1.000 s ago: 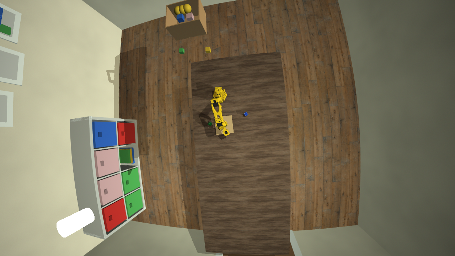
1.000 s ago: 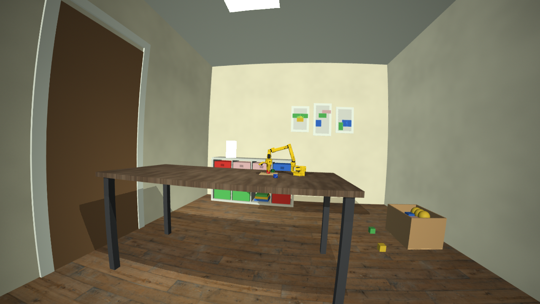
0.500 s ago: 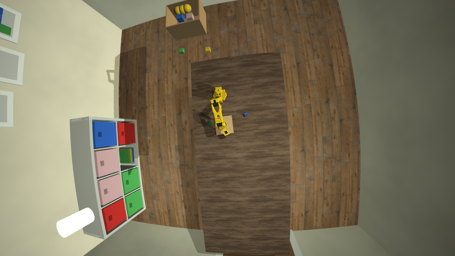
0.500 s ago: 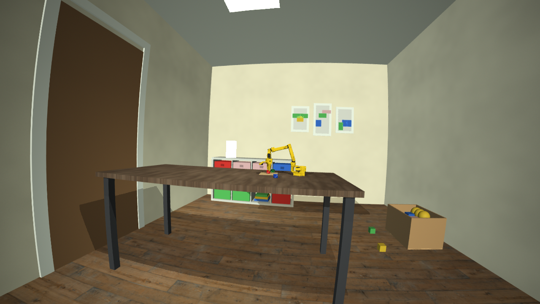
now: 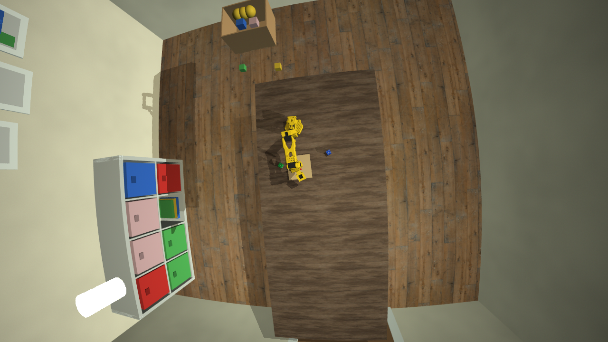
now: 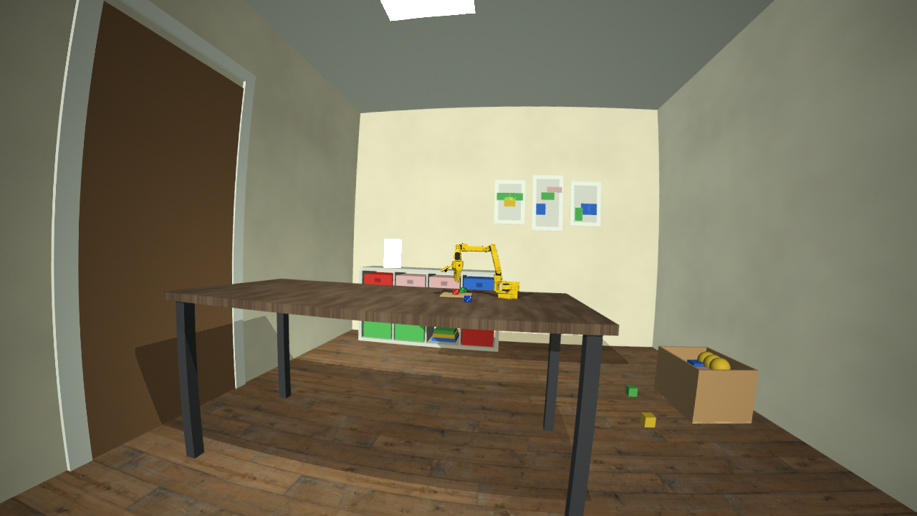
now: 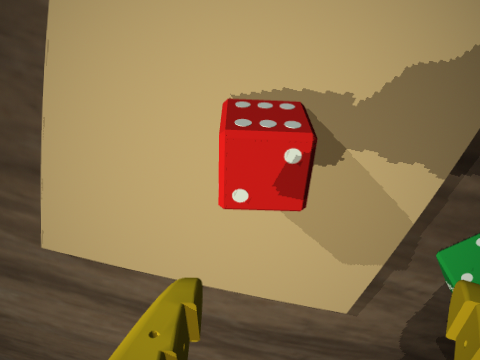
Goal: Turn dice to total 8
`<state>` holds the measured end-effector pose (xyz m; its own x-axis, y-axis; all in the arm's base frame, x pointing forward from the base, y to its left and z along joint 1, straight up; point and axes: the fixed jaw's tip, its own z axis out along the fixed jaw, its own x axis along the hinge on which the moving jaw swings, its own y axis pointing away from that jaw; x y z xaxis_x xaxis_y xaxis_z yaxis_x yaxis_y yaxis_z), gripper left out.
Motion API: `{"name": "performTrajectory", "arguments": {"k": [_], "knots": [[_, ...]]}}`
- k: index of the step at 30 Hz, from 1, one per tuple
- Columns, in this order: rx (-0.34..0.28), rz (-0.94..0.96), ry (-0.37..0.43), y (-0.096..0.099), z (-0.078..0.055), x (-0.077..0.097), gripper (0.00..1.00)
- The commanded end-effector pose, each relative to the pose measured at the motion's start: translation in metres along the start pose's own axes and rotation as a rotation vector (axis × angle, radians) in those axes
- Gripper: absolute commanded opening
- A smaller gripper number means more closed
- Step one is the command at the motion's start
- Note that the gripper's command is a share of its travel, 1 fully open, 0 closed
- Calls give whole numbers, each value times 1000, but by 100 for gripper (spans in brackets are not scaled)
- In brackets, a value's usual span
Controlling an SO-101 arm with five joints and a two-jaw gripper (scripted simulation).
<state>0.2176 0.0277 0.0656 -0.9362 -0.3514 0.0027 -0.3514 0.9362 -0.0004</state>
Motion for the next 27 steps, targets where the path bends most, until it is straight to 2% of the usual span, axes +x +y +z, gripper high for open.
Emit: {"name": "performTrajectory", "arguments": {"k": [1, 27], "knots": [[19, -10, -76, 1, -20, -6, 33], [19, 10, -76, -1, -20, -6, 33]]}}
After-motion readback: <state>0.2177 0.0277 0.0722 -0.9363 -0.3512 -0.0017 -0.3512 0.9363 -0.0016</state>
